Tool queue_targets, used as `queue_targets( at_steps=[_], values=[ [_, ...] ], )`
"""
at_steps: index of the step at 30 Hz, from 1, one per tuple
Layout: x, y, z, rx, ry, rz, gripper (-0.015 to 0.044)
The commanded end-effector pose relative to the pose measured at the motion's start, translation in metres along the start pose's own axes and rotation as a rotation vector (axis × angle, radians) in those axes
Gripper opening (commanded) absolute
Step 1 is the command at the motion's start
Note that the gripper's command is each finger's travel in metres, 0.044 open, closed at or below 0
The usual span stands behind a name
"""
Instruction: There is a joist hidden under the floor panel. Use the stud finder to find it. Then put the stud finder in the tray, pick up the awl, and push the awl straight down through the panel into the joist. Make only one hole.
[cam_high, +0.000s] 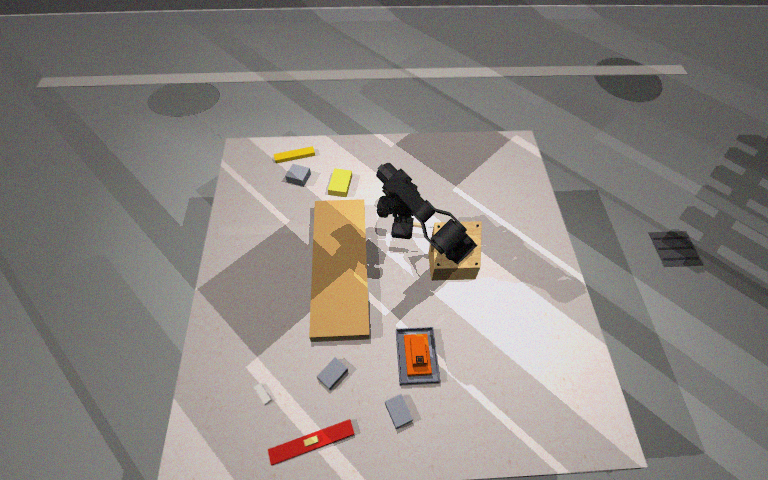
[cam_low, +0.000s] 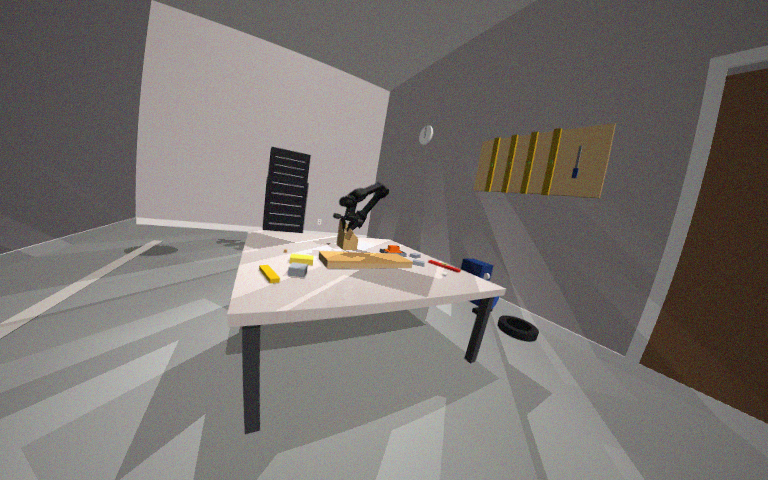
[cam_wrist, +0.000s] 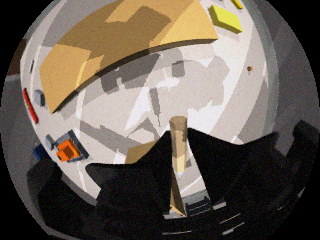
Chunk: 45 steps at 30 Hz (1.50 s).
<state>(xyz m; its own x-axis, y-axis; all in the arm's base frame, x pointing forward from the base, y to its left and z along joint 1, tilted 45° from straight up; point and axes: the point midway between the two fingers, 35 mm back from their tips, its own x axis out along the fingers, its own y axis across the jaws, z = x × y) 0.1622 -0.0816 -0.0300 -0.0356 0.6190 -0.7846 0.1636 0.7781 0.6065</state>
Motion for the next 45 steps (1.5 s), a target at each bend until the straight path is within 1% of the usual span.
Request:
queue_targets(
  at_steps=[1,5,11,17,24,33,39,45],
  values=[
    [-0.003,0.0,0.009,0.014,0.028,-0.099,0.0],
    [-0.002,0.013,0.017,-0.071,0.037,-0.121,0.0],
    [-0.002,0.015,0.024,-0.047,0.054,-0.2,0.0],
    [-0.006,0.018,0.038,0.016,0.052,-0.352,0.0],
    [-0.012,0.027,0.057,0.08,0.001,-0.518,0.0],
    [-0.021,0.048,0.083,0.155,-0.141,-0.698,0.0],
    [-0.029,0.067,0.101,0.212,-0.286,-0.786,0.0],
    [-0.036,0.092,0.117,0.268,-0.458,-0.835,0.0]
  ],
)
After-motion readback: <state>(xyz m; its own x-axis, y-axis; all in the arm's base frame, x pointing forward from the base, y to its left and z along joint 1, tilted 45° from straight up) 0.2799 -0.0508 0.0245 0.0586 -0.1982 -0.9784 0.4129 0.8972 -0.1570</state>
